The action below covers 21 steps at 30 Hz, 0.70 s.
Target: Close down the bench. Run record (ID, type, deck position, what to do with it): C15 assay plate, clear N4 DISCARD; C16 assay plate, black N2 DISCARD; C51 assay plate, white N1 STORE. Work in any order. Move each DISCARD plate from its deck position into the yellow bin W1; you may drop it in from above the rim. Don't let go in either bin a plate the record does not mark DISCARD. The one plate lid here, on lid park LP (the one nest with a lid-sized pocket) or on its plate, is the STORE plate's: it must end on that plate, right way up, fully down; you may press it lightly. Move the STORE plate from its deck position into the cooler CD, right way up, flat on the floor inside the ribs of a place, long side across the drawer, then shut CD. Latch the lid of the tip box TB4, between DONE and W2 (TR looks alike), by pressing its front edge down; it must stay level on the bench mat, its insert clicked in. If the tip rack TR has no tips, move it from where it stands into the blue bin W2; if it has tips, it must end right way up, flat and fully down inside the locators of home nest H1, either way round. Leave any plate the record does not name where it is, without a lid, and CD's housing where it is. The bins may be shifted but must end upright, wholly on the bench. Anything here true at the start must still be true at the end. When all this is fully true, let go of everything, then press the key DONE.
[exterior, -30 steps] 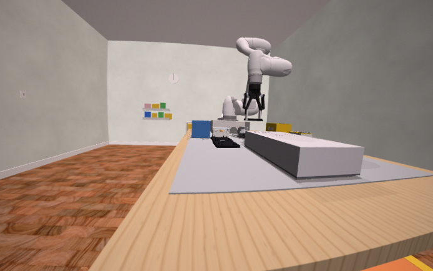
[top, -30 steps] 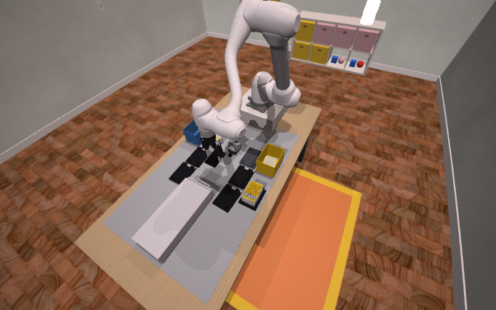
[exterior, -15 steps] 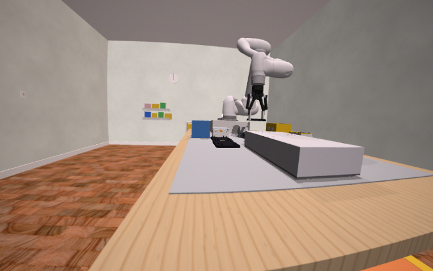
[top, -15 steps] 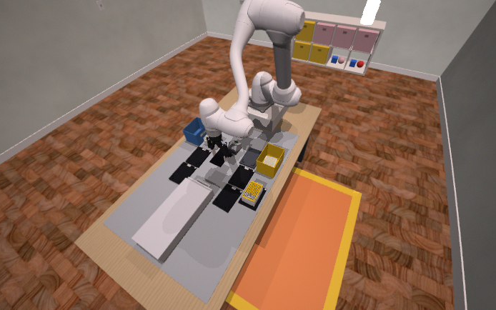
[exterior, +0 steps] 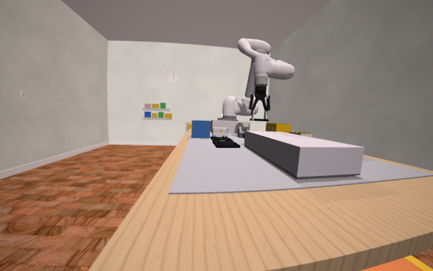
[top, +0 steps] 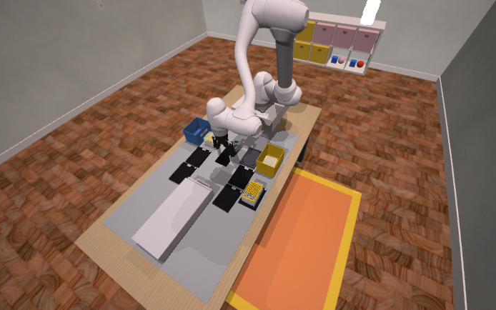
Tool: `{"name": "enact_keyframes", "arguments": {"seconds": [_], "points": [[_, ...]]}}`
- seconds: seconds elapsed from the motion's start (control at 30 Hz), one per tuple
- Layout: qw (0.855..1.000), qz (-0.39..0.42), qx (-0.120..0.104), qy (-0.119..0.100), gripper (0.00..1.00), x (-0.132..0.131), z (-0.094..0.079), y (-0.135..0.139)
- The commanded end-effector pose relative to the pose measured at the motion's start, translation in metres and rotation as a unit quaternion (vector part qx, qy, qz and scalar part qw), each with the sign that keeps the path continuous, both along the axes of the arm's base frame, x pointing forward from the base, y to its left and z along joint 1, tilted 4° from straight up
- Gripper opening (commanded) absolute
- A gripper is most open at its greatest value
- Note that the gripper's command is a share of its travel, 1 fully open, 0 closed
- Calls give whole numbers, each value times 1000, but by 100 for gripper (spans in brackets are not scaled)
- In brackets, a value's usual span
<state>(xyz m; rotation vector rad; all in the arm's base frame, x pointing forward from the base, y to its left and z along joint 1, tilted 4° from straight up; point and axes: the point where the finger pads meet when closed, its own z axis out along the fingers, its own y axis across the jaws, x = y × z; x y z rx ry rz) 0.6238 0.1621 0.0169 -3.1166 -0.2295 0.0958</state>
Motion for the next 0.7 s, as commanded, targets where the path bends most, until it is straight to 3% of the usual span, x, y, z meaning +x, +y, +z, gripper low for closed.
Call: {"name": "enact_keyframes", "arguments": {"seconds": [0.0, 0.67], "points": [[1000, 0, 1, -1, 0, -8, 1, 10], [1000, 0, 1, -1, 0, -41, 3, 45]]}}
